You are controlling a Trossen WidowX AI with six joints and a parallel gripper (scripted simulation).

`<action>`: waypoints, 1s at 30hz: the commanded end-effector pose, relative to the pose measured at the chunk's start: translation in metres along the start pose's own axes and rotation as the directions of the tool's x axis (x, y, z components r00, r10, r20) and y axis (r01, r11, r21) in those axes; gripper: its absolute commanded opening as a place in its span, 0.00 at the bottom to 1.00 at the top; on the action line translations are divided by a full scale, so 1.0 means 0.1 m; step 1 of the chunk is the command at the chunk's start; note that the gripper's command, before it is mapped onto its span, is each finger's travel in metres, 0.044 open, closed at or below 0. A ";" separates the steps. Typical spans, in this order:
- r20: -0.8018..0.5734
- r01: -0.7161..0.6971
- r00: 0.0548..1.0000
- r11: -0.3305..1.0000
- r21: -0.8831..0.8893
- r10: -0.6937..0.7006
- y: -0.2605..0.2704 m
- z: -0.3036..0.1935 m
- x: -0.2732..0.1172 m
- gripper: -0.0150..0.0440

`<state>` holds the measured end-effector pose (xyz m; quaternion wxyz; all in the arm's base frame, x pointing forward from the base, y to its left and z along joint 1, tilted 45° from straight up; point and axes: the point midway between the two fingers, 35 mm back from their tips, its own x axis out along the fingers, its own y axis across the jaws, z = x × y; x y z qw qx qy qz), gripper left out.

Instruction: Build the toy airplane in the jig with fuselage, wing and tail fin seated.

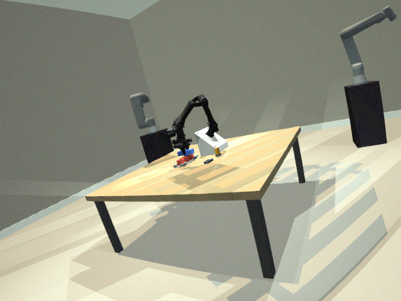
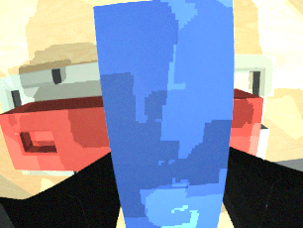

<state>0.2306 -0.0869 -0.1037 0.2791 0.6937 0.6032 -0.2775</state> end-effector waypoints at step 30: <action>0.005 -0.008 1.000 1.000 0.011 0.008 0.02 0.02 -0.65 1.00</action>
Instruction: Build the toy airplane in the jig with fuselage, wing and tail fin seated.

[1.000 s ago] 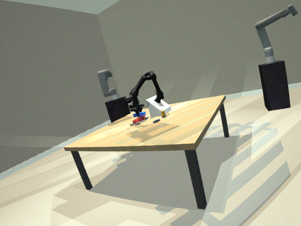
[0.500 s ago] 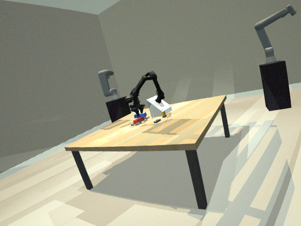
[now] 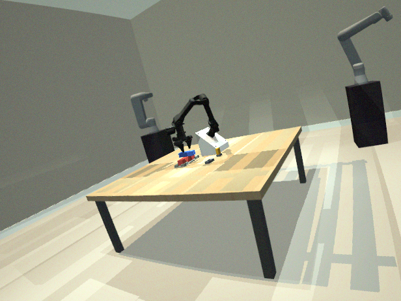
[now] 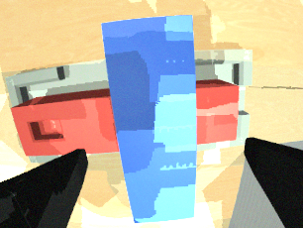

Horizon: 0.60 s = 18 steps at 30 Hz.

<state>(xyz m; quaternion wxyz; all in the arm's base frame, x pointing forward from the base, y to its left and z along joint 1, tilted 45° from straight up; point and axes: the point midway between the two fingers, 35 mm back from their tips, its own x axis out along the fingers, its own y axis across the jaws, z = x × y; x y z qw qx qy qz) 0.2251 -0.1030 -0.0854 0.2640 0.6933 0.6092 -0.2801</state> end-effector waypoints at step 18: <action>0.020 0.001 1.000 0.650 -0.760 0.022 0.02 0.03 -0.60 1.00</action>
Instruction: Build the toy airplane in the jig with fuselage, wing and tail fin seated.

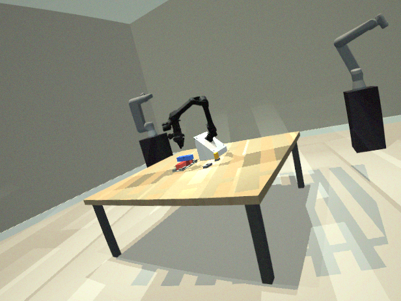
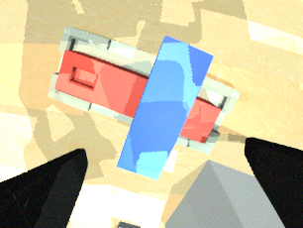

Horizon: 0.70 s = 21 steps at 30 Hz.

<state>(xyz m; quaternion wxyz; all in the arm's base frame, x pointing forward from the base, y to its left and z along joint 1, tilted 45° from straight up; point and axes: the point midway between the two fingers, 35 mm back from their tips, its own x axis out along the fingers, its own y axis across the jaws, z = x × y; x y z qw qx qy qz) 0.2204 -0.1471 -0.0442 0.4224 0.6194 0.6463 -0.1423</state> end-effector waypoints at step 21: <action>0.000 0.001 1.000 0.398 -0.917 -0.003 0.00 0.02 0.02 1.00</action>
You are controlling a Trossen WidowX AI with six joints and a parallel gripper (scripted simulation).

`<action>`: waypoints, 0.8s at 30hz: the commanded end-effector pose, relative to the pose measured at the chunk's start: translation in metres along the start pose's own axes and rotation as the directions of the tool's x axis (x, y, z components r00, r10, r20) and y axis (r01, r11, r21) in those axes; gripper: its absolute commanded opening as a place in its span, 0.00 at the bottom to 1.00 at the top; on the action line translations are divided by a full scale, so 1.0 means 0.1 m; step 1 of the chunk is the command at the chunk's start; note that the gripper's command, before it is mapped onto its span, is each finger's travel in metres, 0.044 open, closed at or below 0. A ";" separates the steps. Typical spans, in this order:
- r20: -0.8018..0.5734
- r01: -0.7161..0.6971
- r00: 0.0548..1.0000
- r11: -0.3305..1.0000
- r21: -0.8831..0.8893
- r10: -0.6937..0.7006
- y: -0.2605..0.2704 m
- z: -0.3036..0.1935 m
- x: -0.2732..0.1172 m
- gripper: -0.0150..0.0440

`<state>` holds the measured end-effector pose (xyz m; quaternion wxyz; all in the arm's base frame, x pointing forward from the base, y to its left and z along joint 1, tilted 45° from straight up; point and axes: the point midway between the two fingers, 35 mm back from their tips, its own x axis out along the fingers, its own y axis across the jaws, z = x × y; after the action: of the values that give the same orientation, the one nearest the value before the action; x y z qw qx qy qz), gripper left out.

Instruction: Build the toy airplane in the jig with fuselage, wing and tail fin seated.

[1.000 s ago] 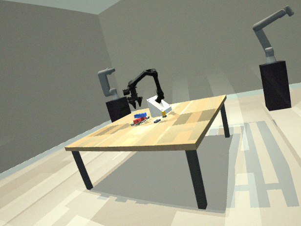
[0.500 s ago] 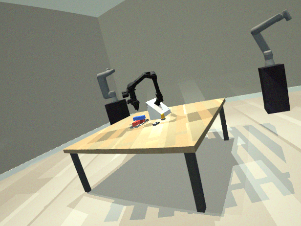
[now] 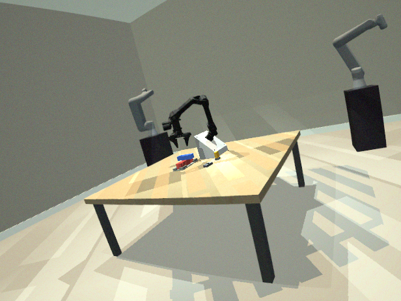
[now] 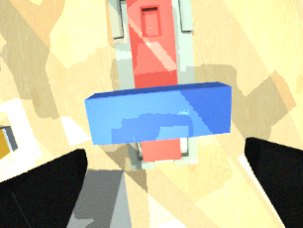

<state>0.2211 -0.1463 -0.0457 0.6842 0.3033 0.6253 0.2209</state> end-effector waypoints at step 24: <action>-0.002 -0.008 1.000 0.999 -0.046 0.008 2.45 -0.41 -0.01 1.00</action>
<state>0.2165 0.0094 0.1064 0.6916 0.2825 0.6222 0.2340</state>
